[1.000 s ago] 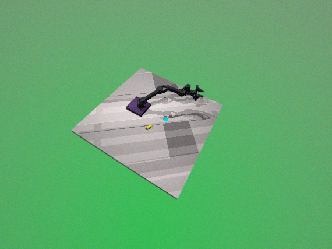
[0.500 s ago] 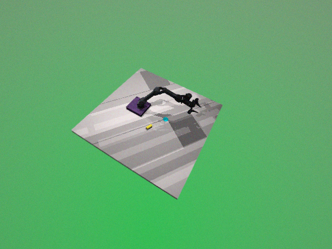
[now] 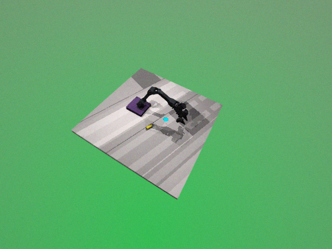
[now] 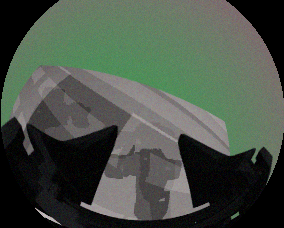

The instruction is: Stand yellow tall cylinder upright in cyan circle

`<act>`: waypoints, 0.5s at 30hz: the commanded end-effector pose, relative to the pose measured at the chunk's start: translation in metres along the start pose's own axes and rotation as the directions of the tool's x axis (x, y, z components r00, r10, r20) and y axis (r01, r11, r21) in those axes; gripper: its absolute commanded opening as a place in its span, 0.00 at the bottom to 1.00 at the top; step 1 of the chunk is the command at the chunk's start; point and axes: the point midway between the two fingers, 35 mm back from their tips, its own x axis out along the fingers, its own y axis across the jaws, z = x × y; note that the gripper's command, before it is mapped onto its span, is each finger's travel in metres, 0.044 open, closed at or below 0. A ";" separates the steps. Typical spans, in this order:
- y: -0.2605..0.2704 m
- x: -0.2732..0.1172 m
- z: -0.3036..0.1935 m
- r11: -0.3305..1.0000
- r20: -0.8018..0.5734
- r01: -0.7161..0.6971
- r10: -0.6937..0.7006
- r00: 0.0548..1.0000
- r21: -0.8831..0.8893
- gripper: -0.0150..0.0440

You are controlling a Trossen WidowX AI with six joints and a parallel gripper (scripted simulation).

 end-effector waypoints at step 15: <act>-0.127 -0.097 -0.164 0.733 -0.543 -0.379 0.016 0.839 -0.565 0.78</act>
